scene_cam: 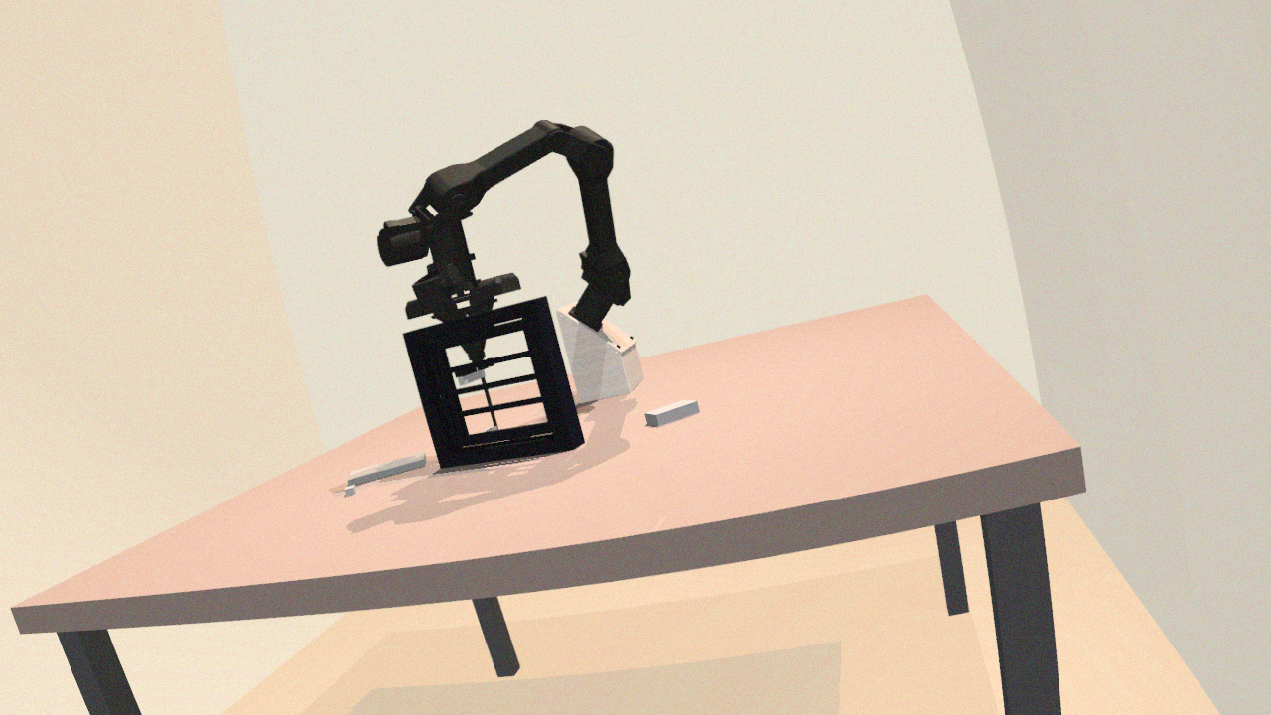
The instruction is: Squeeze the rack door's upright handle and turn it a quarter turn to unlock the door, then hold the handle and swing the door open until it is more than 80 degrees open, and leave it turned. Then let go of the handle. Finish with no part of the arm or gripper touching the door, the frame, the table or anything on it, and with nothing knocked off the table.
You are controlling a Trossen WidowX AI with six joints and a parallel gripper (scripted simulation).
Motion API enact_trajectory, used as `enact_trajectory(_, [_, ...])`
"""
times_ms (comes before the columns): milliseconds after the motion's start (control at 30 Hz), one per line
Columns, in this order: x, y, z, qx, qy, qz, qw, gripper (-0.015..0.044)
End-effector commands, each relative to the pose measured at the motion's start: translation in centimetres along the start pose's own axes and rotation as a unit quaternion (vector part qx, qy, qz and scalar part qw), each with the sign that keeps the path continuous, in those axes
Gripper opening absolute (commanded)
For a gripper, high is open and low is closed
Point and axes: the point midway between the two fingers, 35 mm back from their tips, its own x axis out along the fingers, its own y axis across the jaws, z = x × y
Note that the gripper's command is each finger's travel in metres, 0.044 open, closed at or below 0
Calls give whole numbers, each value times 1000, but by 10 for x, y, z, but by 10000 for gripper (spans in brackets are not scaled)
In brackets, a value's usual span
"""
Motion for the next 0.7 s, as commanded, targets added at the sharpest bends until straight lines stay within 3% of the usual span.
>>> enact_trajectory(0, [0, 0, 0, 2, 0, 0, 1000, 9])
enact_trajectory(133, [0, 0, 0, 18, 0, 0, 1000, 9])
enact_trajectory(333, [0, 0, 0, 161, 0, 0, 987, 9])
enact_trajectory(667, [0, 0, 0, 397, 0, 0, 918, 9])
